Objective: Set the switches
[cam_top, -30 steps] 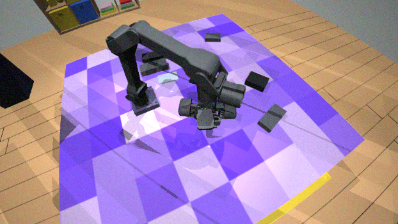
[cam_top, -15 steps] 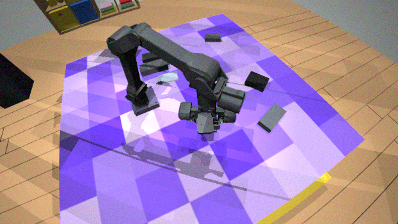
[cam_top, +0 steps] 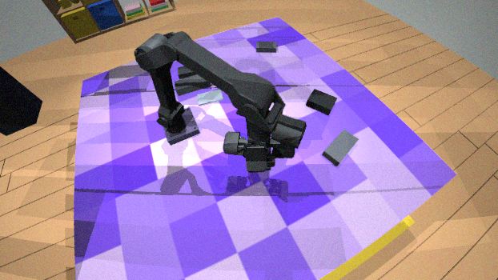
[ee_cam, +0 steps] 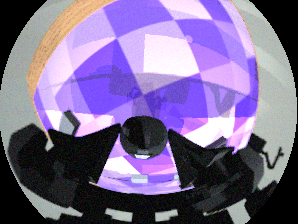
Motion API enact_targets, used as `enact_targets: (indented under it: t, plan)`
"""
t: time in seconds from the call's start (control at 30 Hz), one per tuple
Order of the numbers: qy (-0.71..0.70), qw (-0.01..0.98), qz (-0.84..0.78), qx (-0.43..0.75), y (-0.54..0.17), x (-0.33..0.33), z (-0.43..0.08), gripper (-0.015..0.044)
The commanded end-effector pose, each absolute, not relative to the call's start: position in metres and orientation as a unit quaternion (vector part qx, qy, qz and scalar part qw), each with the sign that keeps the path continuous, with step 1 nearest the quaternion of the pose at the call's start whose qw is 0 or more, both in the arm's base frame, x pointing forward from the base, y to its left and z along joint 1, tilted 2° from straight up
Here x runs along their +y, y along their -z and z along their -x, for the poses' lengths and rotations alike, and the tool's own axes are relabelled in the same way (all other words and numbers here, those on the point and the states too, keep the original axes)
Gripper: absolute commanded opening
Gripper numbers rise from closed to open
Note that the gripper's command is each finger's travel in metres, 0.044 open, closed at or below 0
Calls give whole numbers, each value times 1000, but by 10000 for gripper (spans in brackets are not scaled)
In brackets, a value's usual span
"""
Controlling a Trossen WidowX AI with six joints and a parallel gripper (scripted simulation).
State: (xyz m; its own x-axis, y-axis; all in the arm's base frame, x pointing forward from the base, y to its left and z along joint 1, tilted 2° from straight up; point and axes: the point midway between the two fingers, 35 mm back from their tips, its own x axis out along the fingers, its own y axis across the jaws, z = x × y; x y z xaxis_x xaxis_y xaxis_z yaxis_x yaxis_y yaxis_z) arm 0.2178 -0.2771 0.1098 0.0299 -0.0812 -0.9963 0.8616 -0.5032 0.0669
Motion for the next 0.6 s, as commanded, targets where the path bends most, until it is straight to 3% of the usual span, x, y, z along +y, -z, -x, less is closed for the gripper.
enact_targets:
  t: [0.0, 0.57]
  plan:
    - [614, 380, -608, 330, -104, -275, -219, 338]
    - [614, 380, -608, 330, -93, -282, -215, 338]
